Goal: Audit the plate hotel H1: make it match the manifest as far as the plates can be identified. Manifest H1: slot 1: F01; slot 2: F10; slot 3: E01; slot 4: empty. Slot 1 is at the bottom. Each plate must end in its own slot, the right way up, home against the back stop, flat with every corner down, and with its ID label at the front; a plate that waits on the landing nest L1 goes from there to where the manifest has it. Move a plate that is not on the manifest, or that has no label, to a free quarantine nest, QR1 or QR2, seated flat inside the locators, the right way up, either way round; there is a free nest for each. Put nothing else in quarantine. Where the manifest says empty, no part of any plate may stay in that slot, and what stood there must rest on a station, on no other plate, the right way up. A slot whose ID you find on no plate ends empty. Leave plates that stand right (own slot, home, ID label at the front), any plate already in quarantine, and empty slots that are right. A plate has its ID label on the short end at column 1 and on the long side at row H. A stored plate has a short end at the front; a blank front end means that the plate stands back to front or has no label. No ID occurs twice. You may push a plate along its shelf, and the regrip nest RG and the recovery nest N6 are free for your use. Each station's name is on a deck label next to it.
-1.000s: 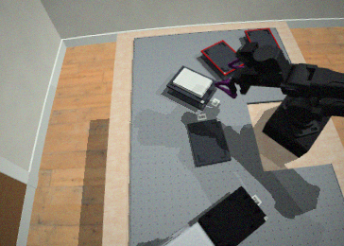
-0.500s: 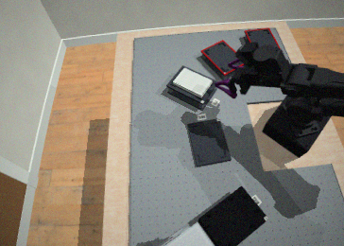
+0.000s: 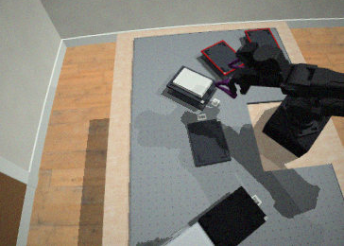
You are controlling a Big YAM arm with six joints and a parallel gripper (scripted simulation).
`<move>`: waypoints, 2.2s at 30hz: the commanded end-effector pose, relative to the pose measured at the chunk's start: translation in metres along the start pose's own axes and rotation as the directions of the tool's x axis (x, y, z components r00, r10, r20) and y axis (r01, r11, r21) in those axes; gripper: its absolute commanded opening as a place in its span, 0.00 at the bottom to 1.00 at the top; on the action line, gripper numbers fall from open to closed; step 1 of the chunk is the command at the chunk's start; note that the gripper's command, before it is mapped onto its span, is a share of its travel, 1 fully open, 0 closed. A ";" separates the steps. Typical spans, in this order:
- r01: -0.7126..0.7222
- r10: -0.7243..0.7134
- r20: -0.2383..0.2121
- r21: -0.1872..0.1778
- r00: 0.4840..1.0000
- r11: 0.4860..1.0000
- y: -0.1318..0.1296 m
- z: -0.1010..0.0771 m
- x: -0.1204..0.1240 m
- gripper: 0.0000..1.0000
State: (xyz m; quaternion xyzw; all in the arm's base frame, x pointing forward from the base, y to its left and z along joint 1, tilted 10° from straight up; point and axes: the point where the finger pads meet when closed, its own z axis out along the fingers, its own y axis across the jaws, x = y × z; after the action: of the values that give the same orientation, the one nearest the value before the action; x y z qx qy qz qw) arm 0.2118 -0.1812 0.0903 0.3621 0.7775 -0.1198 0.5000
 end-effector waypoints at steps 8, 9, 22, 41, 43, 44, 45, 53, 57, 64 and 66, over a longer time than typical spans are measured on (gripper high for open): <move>0.002 -0.002 0.055 -0.013 0.998 1.000 0.006 -0.001 -0.024 1.00; 0.002 -0.002 0.055 -0.013 0.998 1.000 0.006 -0.001 -0.024 1.00; 0.002 -0.002 0.055 -0.013 0.998 1.000 0.006 -0.001 -0.024 1.00; 0.008 -0.007 0.083 -0.010 0.997 1.000 0.006 -0.012 -0.051 1.00; 0.012 -0.011 0.084 -0.010 0.996 1.000 0.006 -0.014 -0.054 1.00; 0.012 -0.011 0.084 -0.009 0.996 1.000 0.006 -0.015 -0.056 1.00; 0.012 -0.011 0.084 -0.009 0.996 1.000 0.006 -0.016 -0.057 1.00; 0.013 -0.012 0.083 -0.008 0.996 1.000 0.006 -0.025 -0.068 1.00; 0.011 -0.011 0.064 -0.006 0.998 1.000 0.005 -0.024 -0.067 1.00; 0.013 -0.013 0.072 -0.006 0.997 1.000 0.005 -0.033 -0.079 1.00; 0.015 -0.014 0.081 -0.007 0.997 1.000 0.006 -0.036 -0.083 1.00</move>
State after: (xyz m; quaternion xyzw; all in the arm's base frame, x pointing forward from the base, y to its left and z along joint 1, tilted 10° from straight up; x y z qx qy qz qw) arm 0.2068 -0.1822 0.1316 0.3596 0.7774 -0.1159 0.5029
